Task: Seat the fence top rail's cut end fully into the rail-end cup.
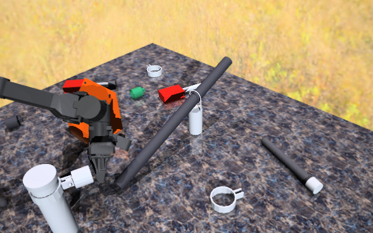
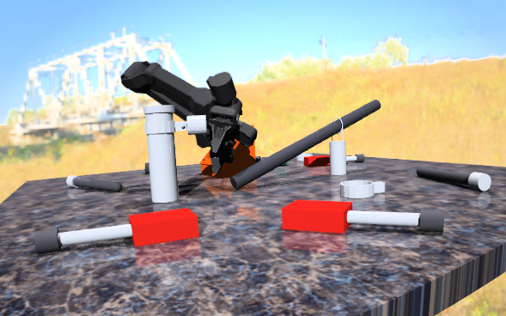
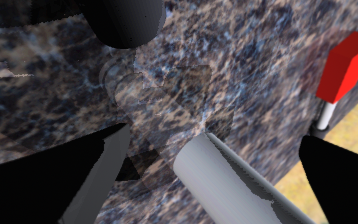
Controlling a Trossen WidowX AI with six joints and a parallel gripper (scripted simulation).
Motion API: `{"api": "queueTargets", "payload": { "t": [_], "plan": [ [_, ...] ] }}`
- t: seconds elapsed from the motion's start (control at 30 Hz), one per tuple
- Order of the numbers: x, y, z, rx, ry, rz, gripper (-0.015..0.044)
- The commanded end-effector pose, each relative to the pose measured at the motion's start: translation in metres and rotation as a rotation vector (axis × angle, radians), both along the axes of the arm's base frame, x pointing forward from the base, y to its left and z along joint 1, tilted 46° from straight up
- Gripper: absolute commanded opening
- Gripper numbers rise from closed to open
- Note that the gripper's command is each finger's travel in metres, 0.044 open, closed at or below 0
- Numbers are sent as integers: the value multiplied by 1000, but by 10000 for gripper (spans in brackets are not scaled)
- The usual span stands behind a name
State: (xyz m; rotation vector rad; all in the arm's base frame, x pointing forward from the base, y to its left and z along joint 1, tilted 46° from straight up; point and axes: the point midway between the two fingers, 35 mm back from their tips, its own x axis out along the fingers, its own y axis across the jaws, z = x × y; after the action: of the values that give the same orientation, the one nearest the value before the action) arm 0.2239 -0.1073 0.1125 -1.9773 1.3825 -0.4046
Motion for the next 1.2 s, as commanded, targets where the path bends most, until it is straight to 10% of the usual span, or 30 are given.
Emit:
{"api": "queueTargets", "payload": {
  "t": [0.0,0.67,1.17],
  "plan": [
    [1,1,0,4,-5,4,426],
    [63,146,3,765,-566,-13,440],
    [31,195,37,922,-849,-278,440]
  ]
}}
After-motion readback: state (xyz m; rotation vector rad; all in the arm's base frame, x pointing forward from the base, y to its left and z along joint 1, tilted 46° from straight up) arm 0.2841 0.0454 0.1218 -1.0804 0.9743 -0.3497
